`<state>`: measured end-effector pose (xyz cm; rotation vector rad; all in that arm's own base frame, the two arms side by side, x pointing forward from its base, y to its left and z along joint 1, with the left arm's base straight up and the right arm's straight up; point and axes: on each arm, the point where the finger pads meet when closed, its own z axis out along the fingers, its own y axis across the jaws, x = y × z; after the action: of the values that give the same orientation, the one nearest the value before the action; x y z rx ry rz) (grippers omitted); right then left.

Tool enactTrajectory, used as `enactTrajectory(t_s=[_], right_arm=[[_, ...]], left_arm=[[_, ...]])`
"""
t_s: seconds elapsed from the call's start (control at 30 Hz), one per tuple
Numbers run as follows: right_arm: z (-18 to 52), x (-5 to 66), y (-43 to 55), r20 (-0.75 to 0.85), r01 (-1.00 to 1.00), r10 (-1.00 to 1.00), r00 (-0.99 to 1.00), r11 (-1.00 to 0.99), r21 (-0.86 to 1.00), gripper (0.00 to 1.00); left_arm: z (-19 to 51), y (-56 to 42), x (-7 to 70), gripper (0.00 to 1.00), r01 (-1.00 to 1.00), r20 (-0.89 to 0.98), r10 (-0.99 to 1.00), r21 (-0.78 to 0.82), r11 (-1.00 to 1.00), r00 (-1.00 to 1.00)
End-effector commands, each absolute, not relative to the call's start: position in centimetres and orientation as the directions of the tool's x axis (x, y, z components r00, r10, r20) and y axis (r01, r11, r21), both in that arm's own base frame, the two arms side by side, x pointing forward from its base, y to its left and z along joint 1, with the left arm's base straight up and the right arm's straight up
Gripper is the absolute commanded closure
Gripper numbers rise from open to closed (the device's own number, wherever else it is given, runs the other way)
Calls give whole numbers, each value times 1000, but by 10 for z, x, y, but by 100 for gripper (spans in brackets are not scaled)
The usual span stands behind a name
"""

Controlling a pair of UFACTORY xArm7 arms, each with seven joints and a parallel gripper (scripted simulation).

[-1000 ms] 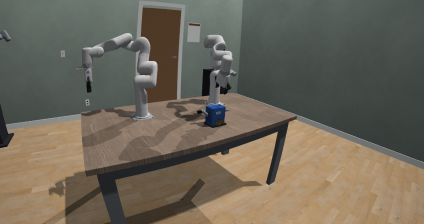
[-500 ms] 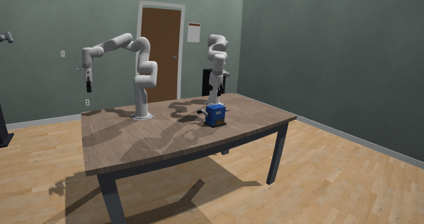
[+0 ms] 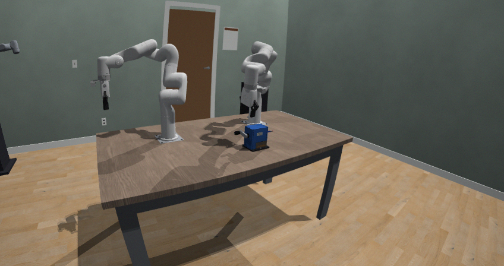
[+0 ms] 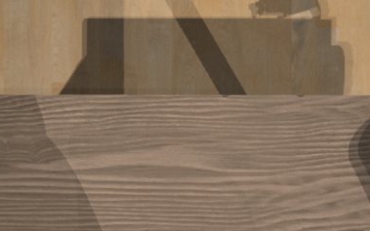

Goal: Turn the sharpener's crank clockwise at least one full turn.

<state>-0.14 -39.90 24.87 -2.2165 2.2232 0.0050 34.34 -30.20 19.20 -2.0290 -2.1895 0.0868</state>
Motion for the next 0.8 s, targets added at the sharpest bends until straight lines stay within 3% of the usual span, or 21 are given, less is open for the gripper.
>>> enactTrajectory(t_s=[0.0, 0.77], right_arm=[[250, -1, -400, 0, -1000, -1000, -3, 3, 0, 0], [250, -1, -400, 0, -1000, -1000, -3, 3, 0, 0]], left_arm=[[188, -333, 357, 0, 992, 67, 996, -110, 68, -60], [179, -408, 379, 0, 999, -4, 999, 4, 33, -33]])
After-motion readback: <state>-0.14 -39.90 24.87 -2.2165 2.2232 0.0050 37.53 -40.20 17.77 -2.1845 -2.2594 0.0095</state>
